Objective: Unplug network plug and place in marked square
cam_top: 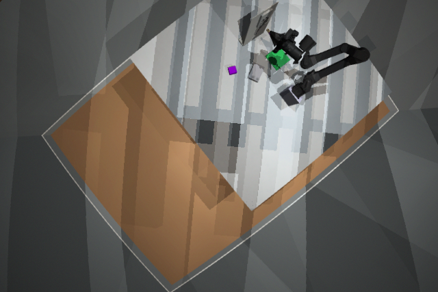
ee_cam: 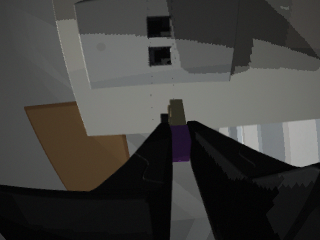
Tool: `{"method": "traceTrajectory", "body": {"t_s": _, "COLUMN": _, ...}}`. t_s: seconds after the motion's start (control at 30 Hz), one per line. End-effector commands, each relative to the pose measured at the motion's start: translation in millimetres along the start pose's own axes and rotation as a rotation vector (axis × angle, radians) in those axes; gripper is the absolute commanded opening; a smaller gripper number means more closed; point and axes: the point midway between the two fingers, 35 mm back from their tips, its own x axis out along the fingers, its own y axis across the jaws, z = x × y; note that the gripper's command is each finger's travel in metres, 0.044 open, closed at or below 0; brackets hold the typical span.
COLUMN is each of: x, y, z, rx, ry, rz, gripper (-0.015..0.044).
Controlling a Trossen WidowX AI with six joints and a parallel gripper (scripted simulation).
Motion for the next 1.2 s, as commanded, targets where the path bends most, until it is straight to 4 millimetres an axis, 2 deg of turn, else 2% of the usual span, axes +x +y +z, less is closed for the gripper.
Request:
{"method": "traceTrajectory", "body": {"t_s": 0.0, "x": 0, "y": 0, "z": 0, "rx": 0.0, "ry": 0.0, "rz": 0.0, "gripper": 0.0}}
{"method": "traceTrajectory", "body": {"t_s": 0.57, "x": -7, "y": 30, "z": 1, "rx": 0.003, "ry": -0.001, "rz": -0.001, "gripper": 0.0}}
{"method": "traceTrajectory", "body": {"t_s": 1.17, "x": -24, "y": 60, "z": 2, "rx": 0.006, "ry": -0.004, "rz": 0.0, "gripper": 0.0}}
